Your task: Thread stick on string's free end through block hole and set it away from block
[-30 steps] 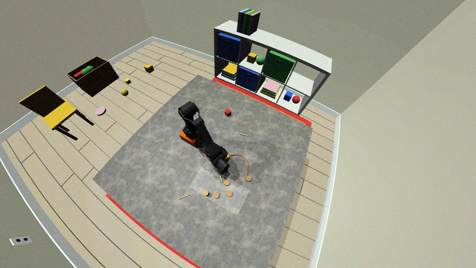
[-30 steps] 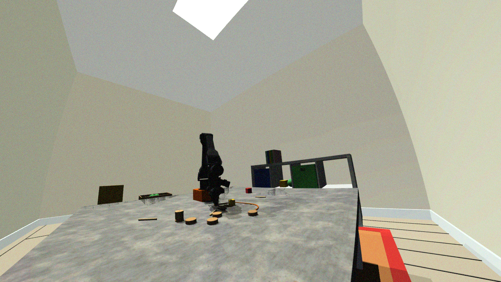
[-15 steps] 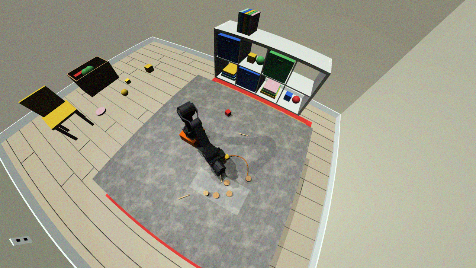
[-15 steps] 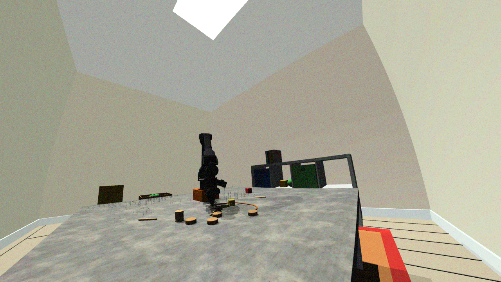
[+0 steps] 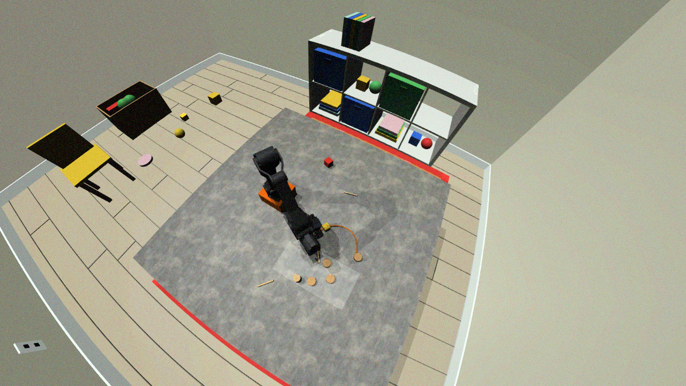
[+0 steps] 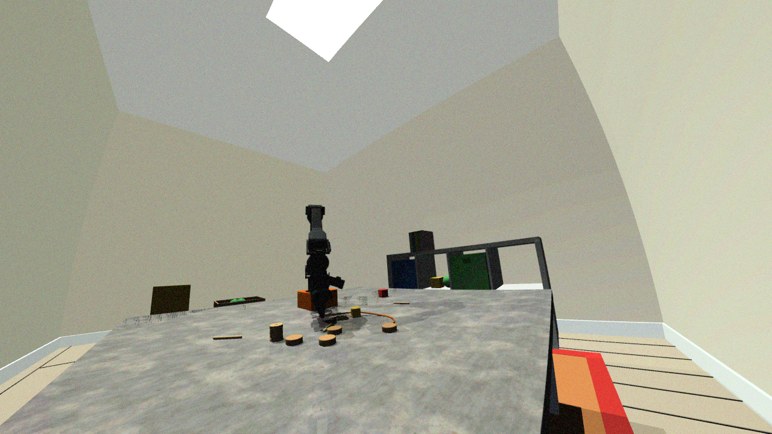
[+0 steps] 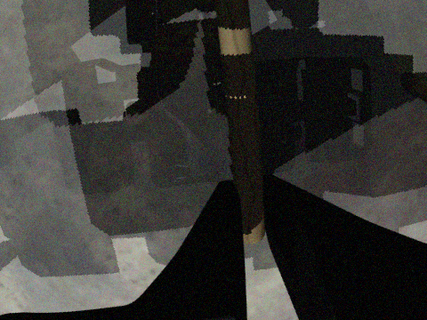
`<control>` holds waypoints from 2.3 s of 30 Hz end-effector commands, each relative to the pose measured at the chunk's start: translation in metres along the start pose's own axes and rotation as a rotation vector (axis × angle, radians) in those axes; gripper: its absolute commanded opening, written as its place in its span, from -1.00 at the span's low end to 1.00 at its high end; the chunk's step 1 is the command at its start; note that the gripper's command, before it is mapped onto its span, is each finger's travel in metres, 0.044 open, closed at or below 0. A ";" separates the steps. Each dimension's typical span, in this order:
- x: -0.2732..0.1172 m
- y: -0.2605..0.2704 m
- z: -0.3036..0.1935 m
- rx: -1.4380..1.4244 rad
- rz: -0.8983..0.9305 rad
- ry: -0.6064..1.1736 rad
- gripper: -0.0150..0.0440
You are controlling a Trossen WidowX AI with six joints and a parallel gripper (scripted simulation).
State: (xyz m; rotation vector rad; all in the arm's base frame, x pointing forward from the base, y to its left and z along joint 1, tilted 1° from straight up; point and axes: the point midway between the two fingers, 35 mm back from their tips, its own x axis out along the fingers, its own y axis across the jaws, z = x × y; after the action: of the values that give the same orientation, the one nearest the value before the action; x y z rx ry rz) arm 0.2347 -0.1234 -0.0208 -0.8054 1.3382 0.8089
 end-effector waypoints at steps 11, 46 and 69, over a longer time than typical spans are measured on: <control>0.009 -0.001 -0.015 0.004 -0.003 -0.001 -0.40; -0.094 -0.003 -0.008 0.001 -0.007 -0.002 1.00; -0.092 -0.002 -0.008 0.002 -0.005 -0.002 1.00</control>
State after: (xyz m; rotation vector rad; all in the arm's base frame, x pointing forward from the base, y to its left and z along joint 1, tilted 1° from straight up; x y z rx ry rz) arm 0.2269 -0.1349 0.0710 -0.8059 1.3343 0.8049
